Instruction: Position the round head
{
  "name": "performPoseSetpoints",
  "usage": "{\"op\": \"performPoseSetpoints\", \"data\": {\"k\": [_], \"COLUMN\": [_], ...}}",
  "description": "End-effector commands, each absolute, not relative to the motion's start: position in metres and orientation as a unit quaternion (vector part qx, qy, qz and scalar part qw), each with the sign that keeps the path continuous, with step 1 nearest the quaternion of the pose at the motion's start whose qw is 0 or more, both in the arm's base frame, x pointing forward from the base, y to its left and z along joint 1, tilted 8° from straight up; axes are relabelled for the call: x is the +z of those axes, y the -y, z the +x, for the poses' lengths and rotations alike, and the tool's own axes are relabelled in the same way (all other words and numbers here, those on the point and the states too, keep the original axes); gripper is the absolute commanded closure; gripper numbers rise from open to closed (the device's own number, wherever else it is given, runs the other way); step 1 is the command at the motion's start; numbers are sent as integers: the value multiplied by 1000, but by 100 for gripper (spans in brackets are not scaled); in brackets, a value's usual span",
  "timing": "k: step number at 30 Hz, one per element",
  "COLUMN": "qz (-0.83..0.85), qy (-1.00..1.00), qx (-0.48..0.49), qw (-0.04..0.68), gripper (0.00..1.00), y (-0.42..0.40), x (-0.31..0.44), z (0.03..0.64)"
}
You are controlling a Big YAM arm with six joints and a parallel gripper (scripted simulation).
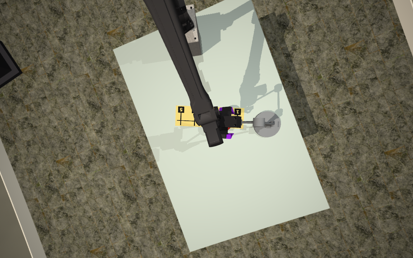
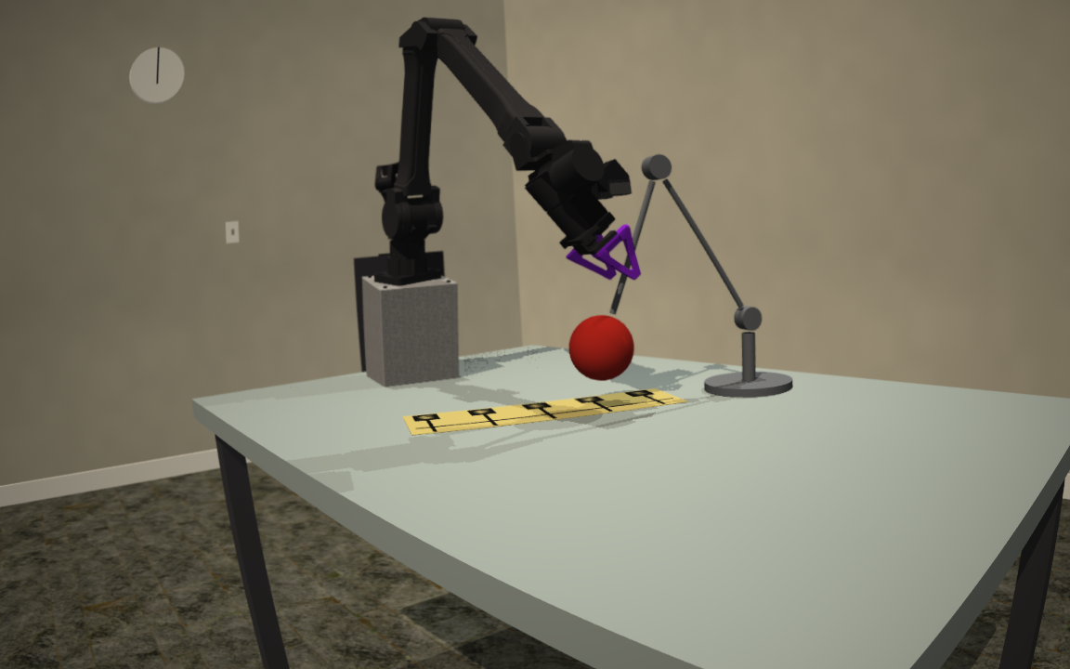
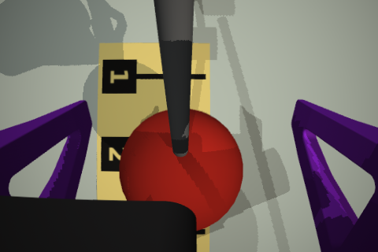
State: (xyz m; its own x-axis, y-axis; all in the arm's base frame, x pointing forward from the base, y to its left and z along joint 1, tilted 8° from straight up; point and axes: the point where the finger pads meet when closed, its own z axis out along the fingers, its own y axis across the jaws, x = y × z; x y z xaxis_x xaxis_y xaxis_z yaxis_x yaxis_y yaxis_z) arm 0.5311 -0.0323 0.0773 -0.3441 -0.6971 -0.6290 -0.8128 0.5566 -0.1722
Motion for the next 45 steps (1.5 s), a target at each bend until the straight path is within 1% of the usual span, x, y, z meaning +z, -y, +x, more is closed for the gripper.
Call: {"op": "performPoseSetpoints", "data": {"k": [1, 45], "qz": [-463, -463], "qy": [-817, -817], "qx": [97, 97], "qw": [329, 329], "gripper": [0, 0], "y": [24, 25], "x": [59, 62], "z": [529, 529]}}
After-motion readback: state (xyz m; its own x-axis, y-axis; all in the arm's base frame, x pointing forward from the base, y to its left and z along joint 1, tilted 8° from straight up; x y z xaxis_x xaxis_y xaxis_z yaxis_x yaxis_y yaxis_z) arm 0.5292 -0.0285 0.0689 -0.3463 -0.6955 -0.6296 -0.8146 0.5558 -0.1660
